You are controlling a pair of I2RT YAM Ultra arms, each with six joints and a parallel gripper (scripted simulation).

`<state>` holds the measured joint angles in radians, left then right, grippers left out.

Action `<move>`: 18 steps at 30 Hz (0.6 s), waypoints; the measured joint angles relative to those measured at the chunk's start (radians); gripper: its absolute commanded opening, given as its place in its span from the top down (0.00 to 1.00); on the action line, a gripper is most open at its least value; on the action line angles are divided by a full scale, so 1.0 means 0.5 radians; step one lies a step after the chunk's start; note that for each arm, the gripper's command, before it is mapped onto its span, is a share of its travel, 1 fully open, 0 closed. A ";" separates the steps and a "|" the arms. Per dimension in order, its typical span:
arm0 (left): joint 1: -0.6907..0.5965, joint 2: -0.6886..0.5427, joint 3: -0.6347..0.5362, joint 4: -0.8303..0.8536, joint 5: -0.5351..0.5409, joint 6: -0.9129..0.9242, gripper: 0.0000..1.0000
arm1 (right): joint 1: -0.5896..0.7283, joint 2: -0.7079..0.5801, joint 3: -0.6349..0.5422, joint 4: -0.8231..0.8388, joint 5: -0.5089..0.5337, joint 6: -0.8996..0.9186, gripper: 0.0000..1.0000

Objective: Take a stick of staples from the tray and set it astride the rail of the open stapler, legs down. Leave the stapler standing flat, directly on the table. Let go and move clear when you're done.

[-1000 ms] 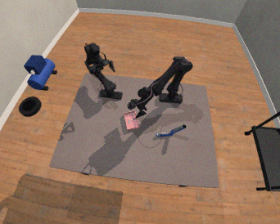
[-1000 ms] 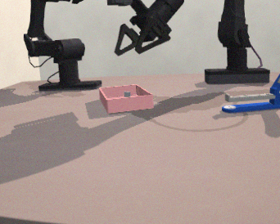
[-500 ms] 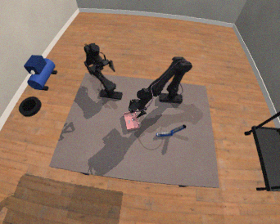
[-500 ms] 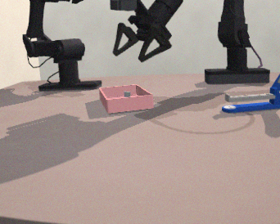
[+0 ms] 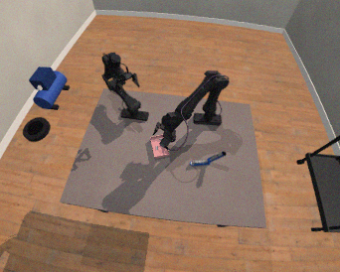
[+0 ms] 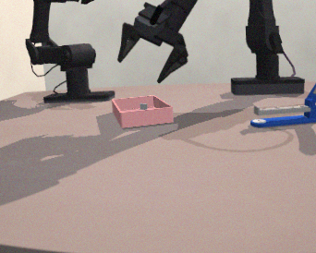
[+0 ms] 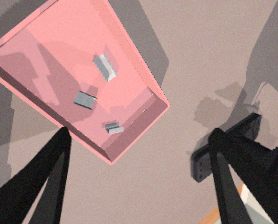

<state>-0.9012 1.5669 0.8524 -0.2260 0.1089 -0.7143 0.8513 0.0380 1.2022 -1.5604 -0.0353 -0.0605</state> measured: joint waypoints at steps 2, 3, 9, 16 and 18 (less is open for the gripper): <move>0.014 0.042 0.053 -0.054 0.034 -0.149 0.00 | 0.000 0.000 0.000 0.000 0.000 0.000 0.00; 0.021 0.065 0.080 -0.080 0.051 -0.223 0.00 | 0.000 0.000 0.000 0.000 0.000 0.000 0.00; 0.064 0.187 0.234 -0.240 0.151 -0.665 0.00 | 0.000 0.000 0.000 0.000 0.000 0.000 0.00; 0.100 0.291 0.365 -0.404 0.252 -1.109 0.00 | 0.000 0.000 0.000 0.000 0.000 0.000 0.00; 0.109 0.325 0.413 -0.461 0.285 -1.248 0.00 | 0.000 0.000 0.000 0.000 0.000 0.000 0.00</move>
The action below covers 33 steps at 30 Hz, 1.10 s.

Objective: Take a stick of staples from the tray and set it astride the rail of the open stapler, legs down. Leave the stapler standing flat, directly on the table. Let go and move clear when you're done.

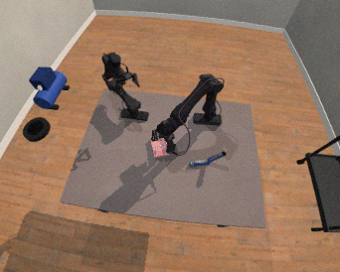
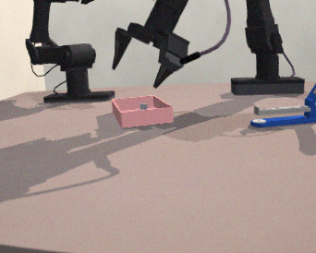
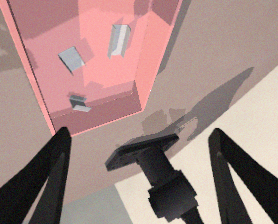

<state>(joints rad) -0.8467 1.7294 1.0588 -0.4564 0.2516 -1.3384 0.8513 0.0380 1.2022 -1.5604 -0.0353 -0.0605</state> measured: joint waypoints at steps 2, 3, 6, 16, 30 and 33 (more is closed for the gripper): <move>0.014 0.043 0.054 -0.050 0.034 -0.144 0.00 | 0.000 0.000 0.000 0.000 0.000 0.000 0.00; 0.022 0.064 0.081 -0.074 0.049 -0.215 0.00 | 0.000 0.000 0.000 0.000 0.000 0.000 0.00; 0.043 0.124 0.154 -0.148 0.095 -0.426 0.00 | 0.000 0.000 0.000 0.000 0.000 0.000 0.00; 0.097 0.288 0.332 -0.385 0.255 -1.008 0.00 | 0.000 0.000 0.000 0.000 0.000 0.000 0.00; 0.145 0.430 0.445 -0.500 0.325 -1.282 0.00 | 0.000 0.000 0.000 0.000 0.000 0.000 0.00; 0.145 0.430 0.446 -0.502 0.326 -1.286 0.00 | 0.000 0.000 0.000 0.000 0.000 0.000 0.00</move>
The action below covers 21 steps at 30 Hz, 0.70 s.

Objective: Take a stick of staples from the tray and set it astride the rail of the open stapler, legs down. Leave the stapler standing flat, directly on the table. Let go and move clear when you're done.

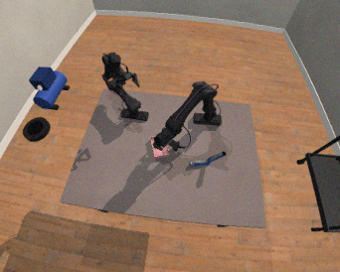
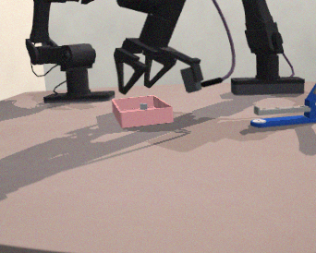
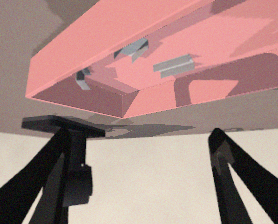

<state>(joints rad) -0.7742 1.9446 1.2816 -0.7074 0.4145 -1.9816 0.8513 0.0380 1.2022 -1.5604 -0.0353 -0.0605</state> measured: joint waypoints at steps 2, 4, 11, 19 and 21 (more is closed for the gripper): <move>-0.001 0.000 0.000 -0.002 0.001 -0.002 0.00 | 0.000 0.000 0.000 0.000 0.000 0.000 0.00; -0.001 0.000 0.000 -0.002 0.001 -0.003 0.00 | 0.000 0.000 0.000 0.000 0.000 0.000 0.00; -0.001 0.037 0.074 -0.163 0.030 0.168 0.00 | 0.000 0.000 0.000 0.000 0.000 0.000 0.00; -0.010 0.261 0.436 -0.433 0.066 0.570 0.00 | 0.000 0.000 0.000 0.000 0.000 0.000 0.00; -0.016 0.333 0.545 -0.499 0.074 0.668 0.00 | 0.000 0.000 0.000 0.000 0.000 0.000 0.00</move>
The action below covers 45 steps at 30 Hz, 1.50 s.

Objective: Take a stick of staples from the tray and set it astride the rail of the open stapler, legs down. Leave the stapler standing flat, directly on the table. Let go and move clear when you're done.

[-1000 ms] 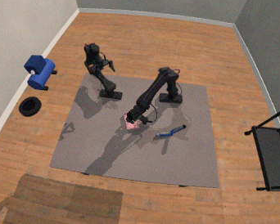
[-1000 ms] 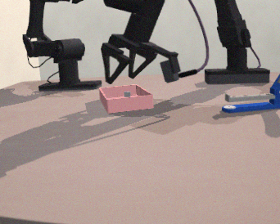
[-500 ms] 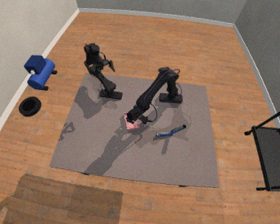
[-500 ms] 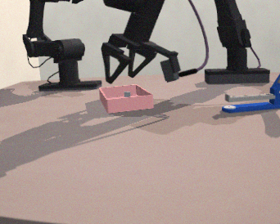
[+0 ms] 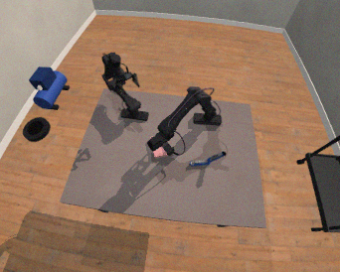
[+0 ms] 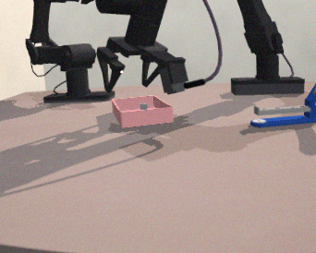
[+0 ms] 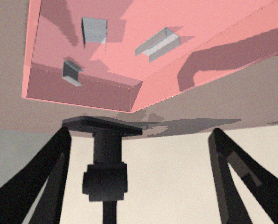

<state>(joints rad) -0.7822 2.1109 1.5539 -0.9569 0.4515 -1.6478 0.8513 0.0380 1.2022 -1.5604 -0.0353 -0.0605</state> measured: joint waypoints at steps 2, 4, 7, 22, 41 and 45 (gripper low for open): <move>-0.003 0.066 0.098 -0.065 0.005 0.089 0.00 | 0.000 0.000 0.000 0.000 0.000 0.000 0.00; -0.004 0.127 0.191 -0.130 0.008 0.168 0.00 | 0.000 0.000 0.000 0.000 0.000 0.000 0.00; -0.004 0.202 0.300 -0.203 0.008 0.257 0.00 | 0.000 0.000 0.000 0.000 0.000 0.000 0.00; -0.004 0.257 0.386 -0.300 0.008 0.341 0.00 | 0.000 0.000 0.000 0.000 0.000 0.000 0.00; -0.106 0.112 0.105 -0.137 0.009 0.295 0.00 | 0.000 0.000 0.000 0.000 0.000 0.000 0.00; -0.182 0.022 -0.028 -0.103 0.017 0.258 0.00 | 0.000 0.000 0.000 0.000 0.000 0.000 0.00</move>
<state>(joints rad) -0.8734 2.1220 1.5398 -1.0084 0.4599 -1.5188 0.8513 0.0380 1.2022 -1.5604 -0.0353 -0.0605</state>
